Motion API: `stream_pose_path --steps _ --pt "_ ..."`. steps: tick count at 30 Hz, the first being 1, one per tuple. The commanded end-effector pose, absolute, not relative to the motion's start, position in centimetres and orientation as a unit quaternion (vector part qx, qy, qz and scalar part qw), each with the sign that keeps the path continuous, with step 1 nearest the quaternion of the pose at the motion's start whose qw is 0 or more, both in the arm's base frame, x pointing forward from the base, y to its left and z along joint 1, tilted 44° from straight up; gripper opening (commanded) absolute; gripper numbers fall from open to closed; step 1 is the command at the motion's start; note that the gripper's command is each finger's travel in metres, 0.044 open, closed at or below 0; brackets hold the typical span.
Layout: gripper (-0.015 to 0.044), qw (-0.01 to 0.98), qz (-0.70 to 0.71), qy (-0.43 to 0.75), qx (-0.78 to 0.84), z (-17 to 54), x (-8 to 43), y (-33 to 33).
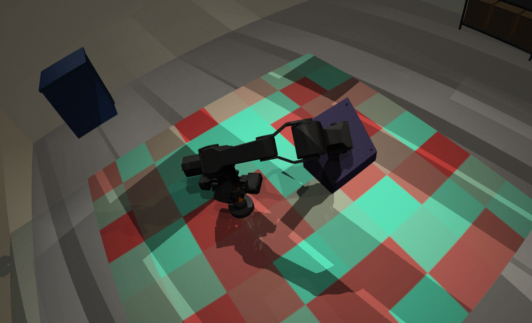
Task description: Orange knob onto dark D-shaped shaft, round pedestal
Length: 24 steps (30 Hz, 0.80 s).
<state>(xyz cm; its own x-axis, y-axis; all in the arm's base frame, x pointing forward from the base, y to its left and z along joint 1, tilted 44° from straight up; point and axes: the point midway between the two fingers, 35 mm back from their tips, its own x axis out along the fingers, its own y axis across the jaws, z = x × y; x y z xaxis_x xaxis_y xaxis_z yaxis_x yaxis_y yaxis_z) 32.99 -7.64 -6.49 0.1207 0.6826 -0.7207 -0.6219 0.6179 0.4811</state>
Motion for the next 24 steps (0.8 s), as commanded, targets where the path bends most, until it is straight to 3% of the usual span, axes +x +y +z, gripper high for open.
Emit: stream_pose_path --steps 1,24 --pt "0.0 0.749 0.434 0.499 0.031 -6.4 32.92 -7.96" --pt "0.0 0.748 0.484 0.451 -0.047 -6.43 32.9 -7.92"
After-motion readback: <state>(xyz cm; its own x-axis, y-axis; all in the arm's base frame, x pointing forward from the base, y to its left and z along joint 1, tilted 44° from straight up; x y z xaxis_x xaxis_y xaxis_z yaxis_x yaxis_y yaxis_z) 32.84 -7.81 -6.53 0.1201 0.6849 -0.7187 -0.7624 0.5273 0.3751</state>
